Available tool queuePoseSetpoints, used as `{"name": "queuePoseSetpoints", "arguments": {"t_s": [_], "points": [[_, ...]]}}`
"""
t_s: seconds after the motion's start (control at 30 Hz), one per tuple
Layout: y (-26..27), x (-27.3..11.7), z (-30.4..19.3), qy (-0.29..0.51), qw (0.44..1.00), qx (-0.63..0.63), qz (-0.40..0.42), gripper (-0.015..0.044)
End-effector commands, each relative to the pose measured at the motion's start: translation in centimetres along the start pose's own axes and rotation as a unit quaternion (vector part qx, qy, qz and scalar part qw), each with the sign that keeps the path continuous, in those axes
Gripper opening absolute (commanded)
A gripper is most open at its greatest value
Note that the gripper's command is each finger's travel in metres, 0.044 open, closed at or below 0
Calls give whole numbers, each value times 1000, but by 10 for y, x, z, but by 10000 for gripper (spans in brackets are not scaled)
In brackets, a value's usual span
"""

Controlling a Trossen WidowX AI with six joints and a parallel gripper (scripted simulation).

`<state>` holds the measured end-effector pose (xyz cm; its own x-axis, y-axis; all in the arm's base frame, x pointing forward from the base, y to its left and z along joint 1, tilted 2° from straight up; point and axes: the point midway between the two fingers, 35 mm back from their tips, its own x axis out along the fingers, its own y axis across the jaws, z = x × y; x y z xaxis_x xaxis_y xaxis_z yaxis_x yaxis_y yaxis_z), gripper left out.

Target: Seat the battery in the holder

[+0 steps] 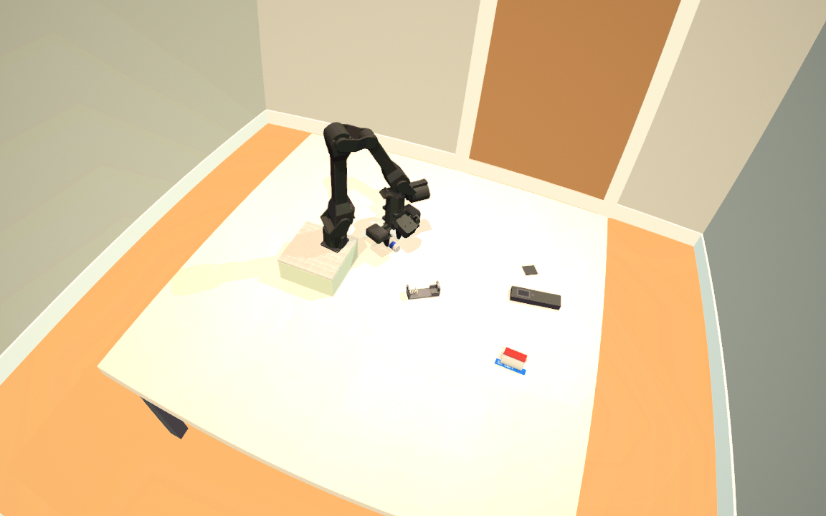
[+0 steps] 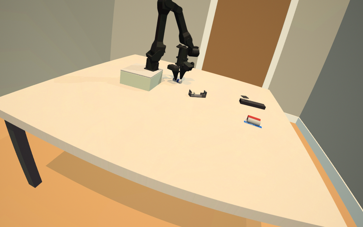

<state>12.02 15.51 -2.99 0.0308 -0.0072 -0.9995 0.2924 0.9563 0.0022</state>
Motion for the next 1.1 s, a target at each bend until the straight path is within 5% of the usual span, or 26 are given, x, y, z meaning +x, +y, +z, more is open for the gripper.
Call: {"name": "queuePoseSetpoints", "arguments": {"t_s": [0.0,0.17,0.3,0.57,1.07], "points": [[-4,9,-2,3,1000,0,-5,240],[-4,14,-2,3,1000,0,-5,240],[-4,14,-2,3,1000,0,-5,135],[-4,14,-2,3,1000,0,-5,81],[-2,-28,-1,3,1000,0,-4,78]]}}
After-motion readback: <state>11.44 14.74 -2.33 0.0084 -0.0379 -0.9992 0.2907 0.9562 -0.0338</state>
